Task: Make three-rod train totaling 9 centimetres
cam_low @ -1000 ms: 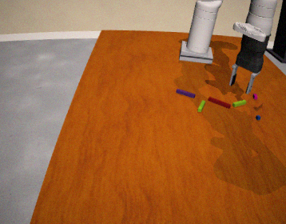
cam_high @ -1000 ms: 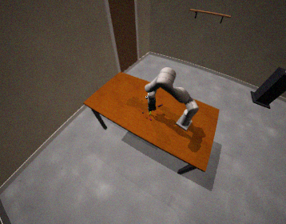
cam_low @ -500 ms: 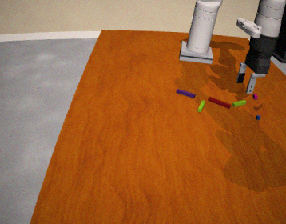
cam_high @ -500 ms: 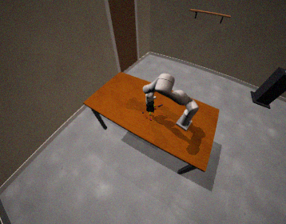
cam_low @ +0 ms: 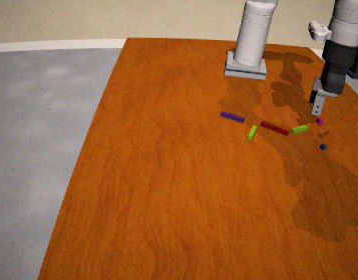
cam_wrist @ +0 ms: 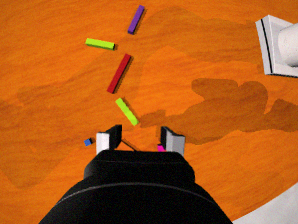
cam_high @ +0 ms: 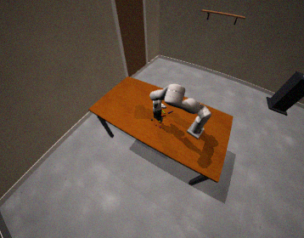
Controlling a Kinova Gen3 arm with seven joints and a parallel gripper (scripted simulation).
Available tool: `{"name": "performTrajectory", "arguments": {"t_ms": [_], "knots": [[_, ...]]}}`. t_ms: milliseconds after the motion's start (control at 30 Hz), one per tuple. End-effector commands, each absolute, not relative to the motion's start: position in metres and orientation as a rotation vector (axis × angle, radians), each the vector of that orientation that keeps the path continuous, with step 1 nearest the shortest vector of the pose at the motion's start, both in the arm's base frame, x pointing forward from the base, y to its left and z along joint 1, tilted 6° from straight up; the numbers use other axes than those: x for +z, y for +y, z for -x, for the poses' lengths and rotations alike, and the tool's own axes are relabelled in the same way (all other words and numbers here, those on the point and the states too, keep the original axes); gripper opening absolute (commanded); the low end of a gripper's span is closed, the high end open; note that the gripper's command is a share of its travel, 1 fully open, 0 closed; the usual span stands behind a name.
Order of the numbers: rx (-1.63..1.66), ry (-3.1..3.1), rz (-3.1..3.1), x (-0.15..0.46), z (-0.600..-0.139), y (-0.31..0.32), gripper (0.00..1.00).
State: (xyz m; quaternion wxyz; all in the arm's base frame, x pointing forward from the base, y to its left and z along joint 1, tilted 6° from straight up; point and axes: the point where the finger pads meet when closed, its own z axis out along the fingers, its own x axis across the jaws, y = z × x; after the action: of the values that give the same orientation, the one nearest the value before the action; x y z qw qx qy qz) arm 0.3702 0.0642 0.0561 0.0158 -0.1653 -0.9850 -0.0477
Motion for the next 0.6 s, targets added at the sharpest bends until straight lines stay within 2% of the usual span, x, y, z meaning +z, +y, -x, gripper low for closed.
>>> {"name": "performTrajectory", "arguments": {"t_ms": [0,567], "knots": [[-0.139,-3.051,0.588,0.057,-0.371,0.071,1.00],[-0.159,-2.915,1.102,0.064,-0.376,0.091,1.00]]}}
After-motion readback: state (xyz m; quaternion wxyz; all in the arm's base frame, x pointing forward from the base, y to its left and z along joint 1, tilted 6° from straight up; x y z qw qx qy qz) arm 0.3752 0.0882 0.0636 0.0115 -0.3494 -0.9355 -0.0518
